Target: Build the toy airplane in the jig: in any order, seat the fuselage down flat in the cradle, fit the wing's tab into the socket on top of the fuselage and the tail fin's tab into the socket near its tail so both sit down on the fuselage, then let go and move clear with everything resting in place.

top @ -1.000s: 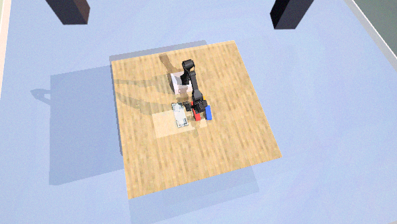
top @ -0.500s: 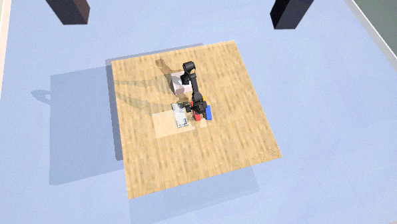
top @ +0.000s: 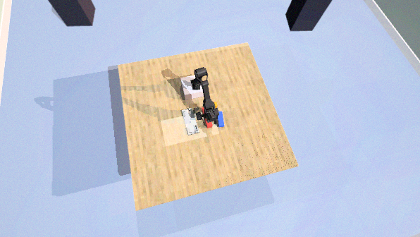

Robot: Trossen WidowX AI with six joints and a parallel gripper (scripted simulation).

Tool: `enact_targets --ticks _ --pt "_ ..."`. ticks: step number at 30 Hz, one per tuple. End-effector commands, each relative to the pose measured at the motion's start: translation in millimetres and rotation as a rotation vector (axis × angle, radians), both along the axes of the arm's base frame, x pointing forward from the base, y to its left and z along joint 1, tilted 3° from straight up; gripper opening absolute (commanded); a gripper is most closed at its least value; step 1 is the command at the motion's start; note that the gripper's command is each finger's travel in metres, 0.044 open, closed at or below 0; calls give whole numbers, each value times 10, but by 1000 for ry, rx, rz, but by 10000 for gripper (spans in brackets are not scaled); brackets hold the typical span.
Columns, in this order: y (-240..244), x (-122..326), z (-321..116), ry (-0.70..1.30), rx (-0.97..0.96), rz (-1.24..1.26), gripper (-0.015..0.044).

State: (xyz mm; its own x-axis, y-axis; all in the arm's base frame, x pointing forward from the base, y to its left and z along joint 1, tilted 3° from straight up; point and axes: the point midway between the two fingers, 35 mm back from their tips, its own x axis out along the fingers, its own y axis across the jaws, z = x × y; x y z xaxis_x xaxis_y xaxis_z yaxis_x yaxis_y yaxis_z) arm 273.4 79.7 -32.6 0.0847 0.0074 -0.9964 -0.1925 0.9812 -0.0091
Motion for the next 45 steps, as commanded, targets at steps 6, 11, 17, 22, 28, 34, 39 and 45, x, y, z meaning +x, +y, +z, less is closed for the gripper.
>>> enact_targets --ticks 6,11,17,22,28,34,39,45 --pt "-8 -42 -83 12 0 6 335" --pt "-8 -42 -83 12 0 6 204" --pt "-8 -42 -83 12 0 6 144" --pt "1 -7 -51 2 -1 23 32" --pt "19 51 90 -11 -3 43 0" --pt "24 57 260 -8 -2 38 0" --pt "25 52 409 -5 -2 32 0" --pt "23 35 591 -2 -1 26 0"
